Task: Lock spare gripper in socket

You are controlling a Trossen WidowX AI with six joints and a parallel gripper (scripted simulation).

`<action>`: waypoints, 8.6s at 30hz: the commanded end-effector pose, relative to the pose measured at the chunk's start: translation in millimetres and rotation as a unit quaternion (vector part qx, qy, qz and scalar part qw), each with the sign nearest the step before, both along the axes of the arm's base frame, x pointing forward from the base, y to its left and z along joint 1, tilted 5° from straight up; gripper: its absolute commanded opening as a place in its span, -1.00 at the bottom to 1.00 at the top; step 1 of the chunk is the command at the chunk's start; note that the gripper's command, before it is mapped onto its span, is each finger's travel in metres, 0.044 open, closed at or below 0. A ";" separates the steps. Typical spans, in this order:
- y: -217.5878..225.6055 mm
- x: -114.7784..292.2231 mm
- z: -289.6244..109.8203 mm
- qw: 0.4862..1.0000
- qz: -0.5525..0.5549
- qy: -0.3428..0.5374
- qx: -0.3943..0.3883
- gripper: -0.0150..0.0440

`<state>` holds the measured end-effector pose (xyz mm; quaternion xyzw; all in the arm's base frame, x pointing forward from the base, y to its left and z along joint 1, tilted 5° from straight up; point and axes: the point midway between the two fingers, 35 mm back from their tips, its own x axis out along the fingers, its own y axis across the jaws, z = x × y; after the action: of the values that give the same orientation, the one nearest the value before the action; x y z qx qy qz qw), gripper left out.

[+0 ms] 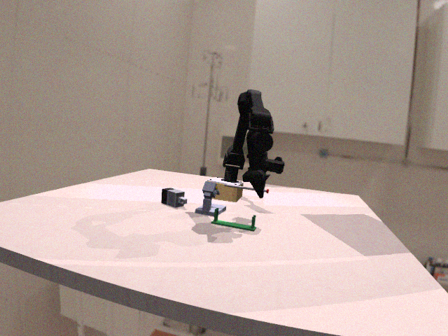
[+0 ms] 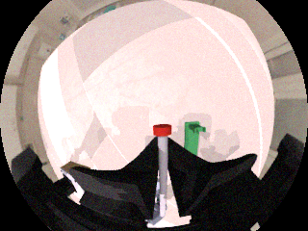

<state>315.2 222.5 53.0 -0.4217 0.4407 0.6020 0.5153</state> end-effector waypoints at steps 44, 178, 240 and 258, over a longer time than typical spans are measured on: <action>43.2 59.8 -18.6 1.000 0.002 -0.002 0.001 -0.49; -26.2 67.2 55.4 0.999 0.005 -0.037 -0.036 0.12; -18.1 62.5 -74.4 0.999 0.005 -0.037 -0.036 -0.42; -19.2 61.2 -61.1 0.999 0.007 -0.033 -0.036 -0.49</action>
<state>374.8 203.2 -18.2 -0.4615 0.4444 0.5762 0.5075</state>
